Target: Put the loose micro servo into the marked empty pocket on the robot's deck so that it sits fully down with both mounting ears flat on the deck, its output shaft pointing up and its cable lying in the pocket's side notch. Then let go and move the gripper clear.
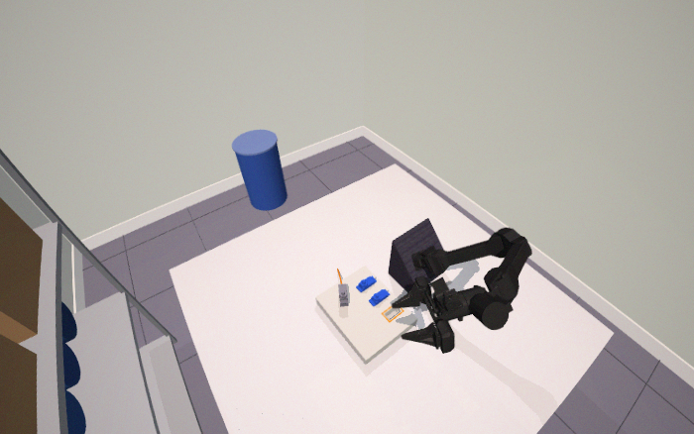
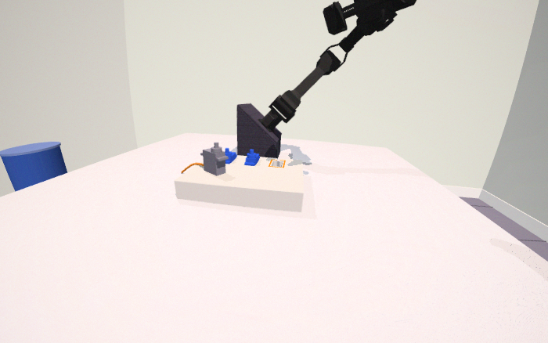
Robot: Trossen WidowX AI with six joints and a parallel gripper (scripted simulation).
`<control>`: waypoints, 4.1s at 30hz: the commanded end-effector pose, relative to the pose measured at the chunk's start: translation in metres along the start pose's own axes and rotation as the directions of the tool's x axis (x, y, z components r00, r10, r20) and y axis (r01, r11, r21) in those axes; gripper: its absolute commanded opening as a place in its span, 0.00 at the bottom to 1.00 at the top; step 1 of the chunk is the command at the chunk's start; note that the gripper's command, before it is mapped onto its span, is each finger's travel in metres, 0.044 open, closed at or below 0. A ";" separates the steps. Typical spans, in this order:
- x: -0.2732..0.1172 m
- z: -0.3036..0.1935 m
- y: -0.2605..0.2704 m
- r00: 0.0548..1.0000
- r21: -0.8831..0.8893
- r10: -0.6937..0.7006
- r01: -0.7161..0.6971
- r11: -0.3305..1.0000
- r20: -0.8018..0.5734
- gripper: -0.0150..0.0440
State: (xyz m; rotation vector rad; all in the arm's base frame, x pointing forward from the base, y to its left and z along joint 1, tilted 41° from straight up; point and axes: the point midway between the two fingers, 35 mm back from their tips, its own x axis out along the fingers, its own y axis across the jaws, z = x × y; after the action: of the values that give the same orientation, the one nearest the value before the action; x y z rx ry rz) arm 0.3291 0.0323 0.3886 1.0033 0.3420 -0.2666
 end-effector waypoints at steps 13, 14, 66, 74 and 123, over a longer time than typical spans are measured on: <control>0.068 -0.021 -0.056 0.965 -0.398 -0.229 0.162 0.903 -0.129 1.00; 0.072 -0.023 -0.061 0.959 -0.421 -0.243 0.163 0.892 -0.143 1.00; 0.164 -0.117 -0.315 0.316 -0.454 -0.478 -0.867 0.205 -0.819 1.00; 0.158 -0.133 -0.349 0.208 -0.259 -0.373 -0.962 0.089 -0.904 1.00; 0.163 -0.185 -0.379 0.160 -0.170 -0.297 -0.985 0.008 -0.941 0.47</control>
State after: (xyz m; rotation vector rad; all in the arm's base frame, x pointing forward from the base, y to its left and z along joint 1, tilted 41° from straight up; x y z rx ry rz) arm 0.3077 -0.0145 -0.0607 -0.3761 0.9865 1.3838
